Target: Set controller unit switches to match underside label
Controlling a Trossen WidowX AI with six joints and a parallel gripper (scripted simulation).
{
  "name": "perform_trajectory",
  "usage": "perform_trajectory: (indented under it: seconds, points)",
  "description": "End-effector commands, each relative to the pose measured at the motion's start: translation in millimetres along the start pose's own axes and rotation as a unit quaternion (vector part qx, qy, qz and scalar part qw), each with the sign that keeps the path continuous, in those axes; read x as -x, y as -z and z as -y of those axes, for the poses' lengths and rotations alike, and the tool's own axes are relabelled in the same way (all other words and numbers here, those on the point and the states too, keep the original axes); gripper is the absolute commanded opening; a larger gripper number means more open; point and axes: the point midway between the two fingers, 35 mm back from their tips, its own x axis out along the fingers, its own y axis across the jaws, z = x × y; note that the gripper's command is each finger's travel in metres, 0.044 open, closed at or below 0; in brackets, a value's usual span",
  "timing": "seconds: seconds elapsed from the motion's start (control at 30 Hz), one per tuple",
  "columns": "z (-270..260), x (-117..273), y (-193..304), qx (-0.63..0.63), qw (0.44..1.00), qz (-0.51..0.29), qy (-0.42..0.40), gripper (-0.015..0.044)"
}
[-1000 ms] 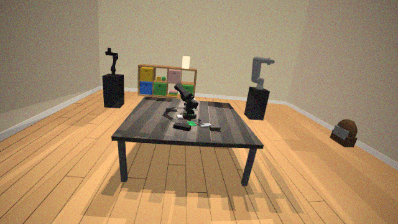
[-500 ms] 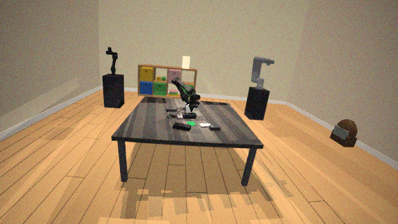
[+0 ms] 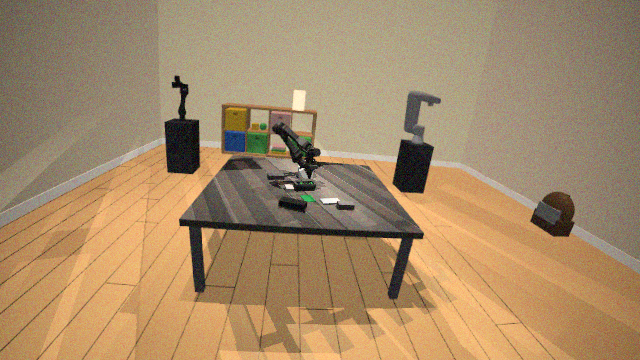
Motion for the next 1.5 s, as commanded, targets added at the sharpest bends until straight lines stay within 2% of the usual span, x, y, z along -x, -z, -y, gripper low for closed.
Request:
perform_trajectory:
  seconds: [0.0, 0.23, 0.7, 1.13, 1.47]
  points:
    - [2, 1, 0, -0.002, 1.000, -0.001, 0.008, 0.0000]
    - [11, 1, 3, -0.005, 1.000, -0.001, -0.009, 0.0000]
    - [82, -9, 50, -0.017, 0.989, -0.009, -0.145, 0.0000]
    - [115, -29, 101, -0.008, 0.962, -0.004, -0.274, 0.0000]
    - [116, -31, 105, -0.006, 0.960, -0.005, -0.280, 0.0000]
